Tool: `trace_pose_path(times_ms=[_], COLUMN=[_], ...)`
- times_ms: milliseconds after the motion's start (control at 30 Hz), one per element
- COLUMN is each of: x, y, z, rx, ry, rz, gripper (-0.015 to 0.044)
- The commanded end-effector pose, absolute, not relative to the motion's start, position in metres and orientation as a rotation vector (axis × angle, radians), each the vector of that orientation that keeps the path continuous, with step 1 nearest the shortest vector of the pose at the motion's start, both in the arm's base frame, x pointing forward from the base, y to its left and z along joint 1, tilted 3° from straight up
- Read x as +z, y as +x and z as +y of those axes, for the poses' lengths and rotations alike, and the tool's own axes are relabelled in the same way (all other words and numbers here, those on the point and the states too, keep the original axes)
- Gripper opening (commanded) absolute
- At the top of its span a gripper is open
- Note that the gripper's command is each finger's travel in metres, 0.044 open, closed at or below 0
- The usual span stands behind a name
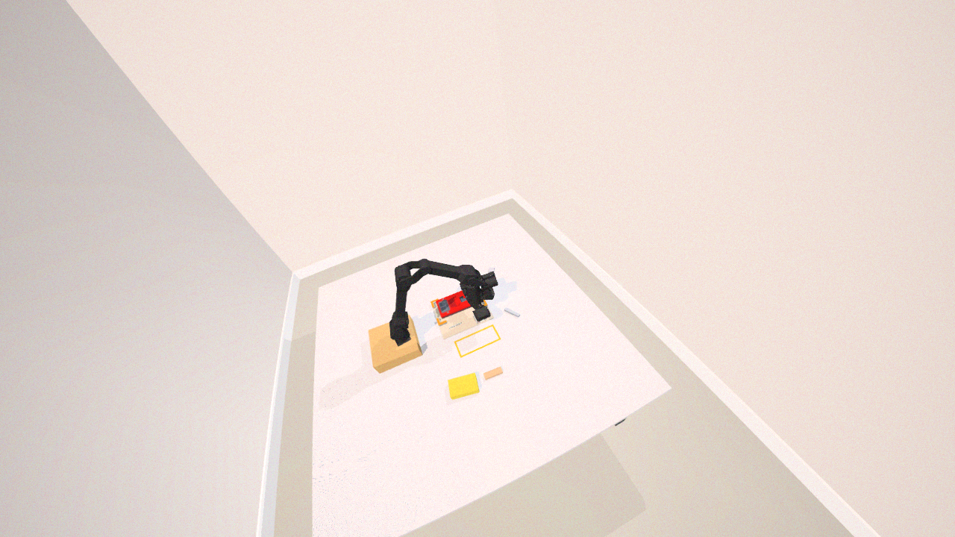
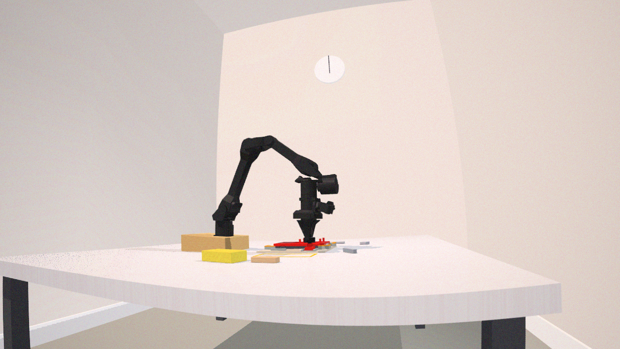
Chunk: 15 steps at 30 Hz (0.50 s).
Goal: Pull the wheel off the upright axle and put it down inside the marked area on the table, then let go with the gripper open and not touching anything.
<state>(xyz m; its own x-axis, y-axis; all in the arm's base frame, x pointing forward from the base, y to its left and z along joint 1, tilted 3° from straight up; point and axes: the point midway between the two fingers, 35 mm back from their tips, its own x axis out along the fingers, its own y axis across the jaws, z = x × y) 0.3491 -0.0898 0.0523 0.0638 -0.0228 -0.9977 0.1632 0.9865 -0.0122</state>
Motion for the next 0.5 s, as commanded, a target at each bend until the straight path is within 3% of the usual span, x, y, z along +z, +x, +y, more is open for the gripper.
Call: trace_pose_path(times_ms=[0,467], x=[0.0669,0.0715], y=[0.3464,0.3460], z=[-0.0892,-0.0891], rx=[-0.141,-0.141], ry=[0.115,0.116], rz=[1.491,1.490], gripper=[0.0000,0.0000])
